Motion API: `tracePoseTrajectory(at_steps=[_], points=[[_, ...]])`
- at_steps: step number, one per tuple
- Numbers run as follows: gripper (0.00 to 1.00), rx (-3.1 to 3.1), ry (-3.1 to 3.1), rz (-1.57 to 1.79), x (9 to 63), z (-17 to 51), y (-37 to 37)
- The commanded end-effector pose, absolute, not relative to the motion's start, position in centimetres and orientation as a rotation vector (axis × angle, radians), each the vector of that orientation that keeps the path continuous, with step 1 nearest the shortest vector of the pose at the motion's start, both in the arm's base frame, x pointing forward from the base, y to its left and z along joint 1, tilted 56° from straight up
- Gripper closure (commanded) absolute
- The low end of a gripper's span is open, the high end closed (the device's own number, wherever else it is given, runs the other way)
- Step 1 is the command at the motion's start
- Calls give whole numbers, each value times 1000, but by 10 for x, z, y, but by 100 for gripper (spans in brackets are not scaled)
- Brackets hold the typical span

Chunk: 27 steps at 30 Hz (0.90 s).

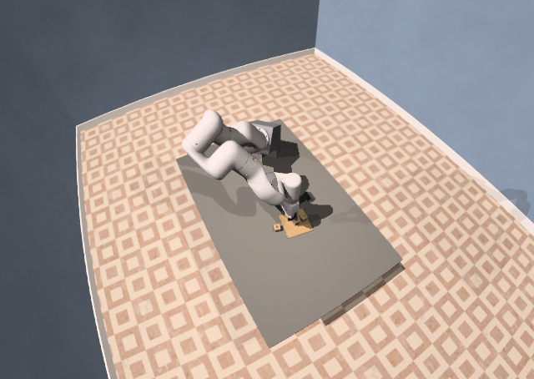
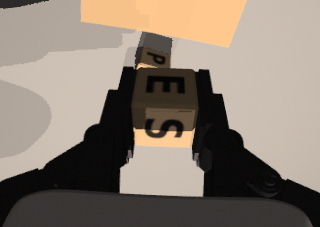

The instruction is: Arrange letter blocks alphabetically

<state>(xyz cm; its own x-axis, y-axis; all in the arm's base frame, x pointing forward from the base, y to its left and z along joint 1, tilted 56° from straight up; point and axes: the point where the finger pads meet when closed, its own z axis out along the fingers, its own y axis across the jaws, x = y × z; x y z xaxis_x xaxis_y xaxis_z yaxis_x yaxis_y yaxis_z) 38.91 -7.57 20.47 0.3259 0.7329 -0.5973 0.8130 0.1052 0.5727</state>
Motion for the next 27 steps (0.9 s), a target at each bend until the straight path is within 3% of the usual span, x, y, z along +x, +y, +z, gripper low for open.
tracePoseTrajectory(at_steps=[1,27], points=[[73,1638,1418,-98,389,206,-75],[73,1639,1418,-99,407,186,-99]])
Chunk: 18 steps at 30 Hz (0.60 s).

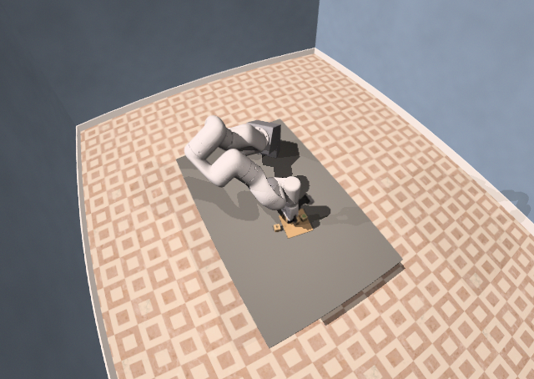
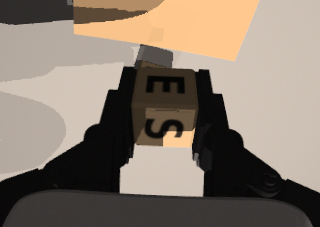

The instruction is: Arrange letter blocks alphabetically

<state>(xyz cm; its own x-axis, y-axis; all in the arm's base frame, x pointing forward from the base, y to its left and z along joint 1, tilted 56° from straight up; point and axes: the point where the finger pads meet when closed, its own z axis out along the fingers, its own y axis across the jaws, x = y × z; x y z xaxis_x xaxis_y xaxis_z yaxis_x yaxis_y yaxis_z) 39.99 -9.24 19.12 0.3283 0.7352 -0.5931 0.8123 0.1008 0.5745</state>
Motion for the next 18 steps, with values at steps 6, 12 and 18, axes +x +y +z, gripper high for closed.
tracePoseTrajectory(at_steps=[6,12,18], points=[[73,1639,1418,-99,421,169,-119],[73,1639,1418,-99,432,157,-134],[73,1639,1418,-99,435,153,-139]])
